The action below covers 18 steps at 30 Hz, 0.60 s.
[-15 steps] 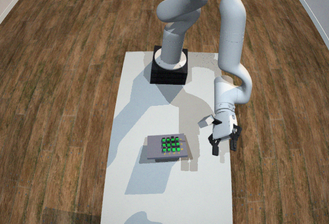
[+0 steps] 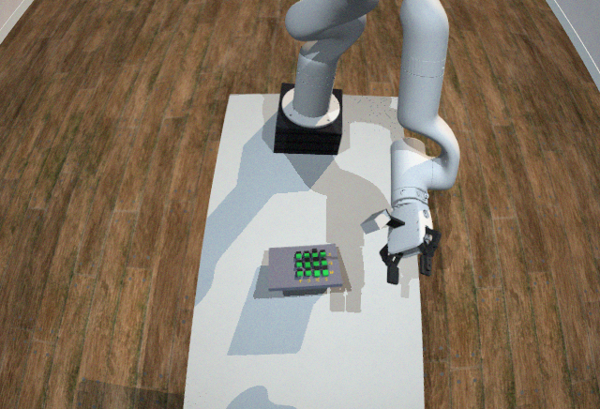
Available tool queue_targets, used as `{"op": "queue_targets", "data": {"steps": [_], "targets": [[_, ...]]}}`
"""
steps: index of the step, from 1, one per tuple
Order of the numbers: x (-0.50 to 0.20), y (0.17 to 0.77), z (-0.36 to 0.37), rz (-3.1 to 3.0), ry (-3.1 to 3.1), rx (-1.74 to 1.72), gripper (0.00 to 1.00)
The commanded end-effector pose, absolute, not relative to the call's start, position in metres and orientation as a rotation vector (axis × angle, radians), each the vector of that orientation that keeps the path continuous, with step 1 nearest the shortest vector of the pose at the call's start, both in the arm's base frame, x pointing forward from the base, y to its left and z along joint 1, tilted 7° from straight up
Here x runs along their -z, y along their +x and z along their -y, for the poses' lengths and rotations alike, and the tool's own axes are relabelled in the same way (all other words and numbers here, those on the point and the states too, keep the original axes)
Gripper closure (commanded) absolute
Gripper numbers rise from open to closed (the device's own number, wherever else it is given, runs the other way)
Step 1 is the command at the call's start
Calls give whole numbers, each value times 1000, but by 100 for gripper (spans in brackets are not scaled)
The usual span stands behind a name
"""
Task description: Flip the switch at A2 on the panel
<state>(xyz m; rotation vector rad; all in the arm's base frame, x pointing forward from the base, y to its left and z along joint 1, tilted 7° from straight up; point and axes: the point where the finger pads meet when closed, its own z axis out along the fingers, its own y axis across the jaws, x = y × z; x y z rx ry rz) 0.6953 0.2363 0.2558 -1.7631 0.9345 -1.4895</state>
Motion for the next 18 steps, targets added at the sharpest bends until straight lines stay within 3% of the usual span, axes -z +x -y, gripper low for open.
{"op": "queue_targets", "data": {"steps": [1, 2, 3, 18], "targets": [[-257, 696, -236, -934, -1760, 1491, 0], [-257, 696, -236, -934, -1760, 1491, 0], [-257, 696, -236, -934, -1760, 1490, 100], [-236, 701, -207, -918, -1739, 1248, 100]]}}
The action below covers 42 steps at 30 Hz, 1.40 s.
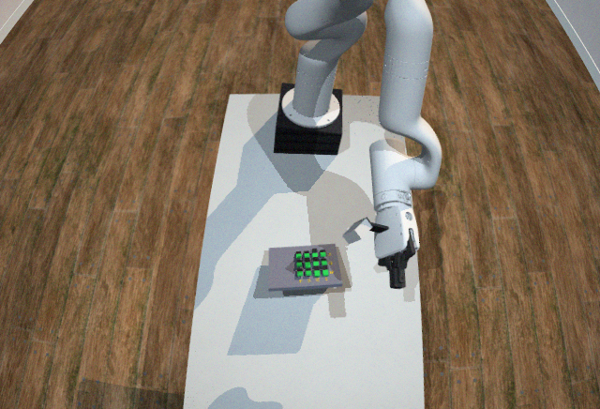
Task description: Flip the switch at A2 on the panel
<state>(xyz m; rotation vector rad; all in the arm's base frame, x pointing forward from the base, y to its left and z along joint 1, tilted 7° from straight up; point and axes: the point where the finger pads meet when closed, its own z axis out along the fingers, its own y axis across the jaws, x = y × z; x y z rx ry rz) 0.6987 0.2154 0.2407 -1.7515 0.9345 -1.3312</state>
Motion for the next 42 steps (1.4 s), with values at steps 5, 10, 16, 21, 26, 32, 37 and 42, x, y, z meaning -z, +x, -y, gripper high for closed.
{"op": "queue_targets", "data": {"steps": [5, 10, 16, 21, 26, 32, 37, 42], "targets": [[-225, 698, -195, -922, -1738, 1143, 100], [-213, 690, -180, -933, -1740, 1021, 100], [-199, 678, -164, -953, -1746, 885, 100], [-184, 661, -147, -982, -1754, 739, 100], [-176, 651, -138, -999, -1758, 665, 100], [-161, 627, -120, -1039, -1767, 517, 100], [-148, 601, -103, -1083, -1775, 375, 100], [-136, 574, -87, -1127, -1782, 244, 100]]}}
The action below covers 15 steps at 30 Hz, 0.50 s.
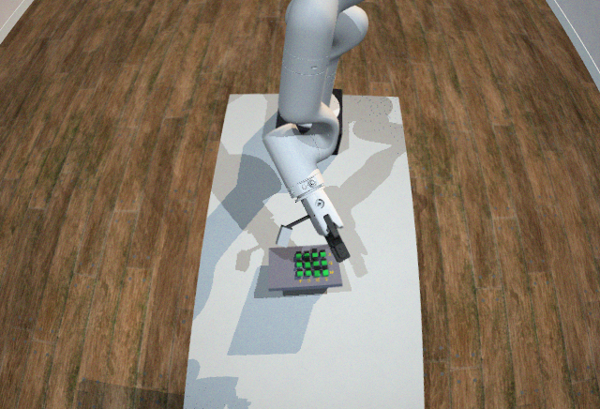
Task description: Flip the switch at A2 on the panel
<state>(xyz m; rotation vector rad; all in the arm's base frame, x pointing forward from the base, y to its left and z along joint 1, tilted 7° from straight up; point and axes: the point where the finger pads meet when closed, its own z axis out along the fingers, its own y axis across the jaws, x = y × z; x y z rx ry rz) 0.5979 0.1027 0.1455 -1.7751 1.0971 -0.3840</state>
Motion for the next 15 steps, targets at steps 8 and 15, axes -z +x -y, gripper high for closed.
{"op": "queue_targets", "data": {"steps": [8, 15], "targets": [[-123, 536, -67, -1189, -1789, 79, 100], [-112, 498, -49, -1248, -1794, -70, 100]]}}
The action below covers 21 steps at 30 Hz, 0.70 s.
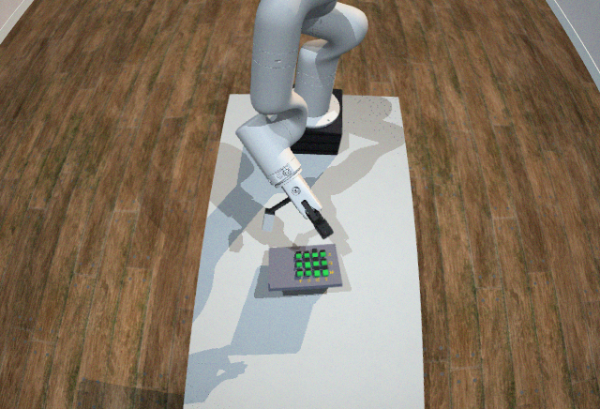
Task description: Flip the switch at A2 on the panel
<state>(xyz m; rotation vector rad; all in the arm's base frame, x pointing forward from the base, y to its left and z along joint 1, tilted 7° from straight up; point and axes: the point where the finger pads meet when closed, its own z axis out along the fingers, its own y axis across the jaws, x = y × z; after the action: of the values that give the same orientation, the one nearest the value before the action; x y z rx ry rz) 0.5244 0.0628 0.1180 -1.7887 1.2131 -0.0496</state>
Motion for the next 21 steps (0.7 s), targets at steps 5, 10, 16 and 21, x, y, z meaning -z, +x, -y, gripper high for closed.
{"op": "queue_targets", "data": {"steps": [5, 10, 16, 21], "targets": [[-107, 478, -40, -1279, -1796, -144, 100], [-107, 476, -39, -1281, -1796, -149, 100], [-106, 477, -39, -1281, -1796, -149, 100], [-98, 483, -41, -1281, -1795, -149, 100]]}}
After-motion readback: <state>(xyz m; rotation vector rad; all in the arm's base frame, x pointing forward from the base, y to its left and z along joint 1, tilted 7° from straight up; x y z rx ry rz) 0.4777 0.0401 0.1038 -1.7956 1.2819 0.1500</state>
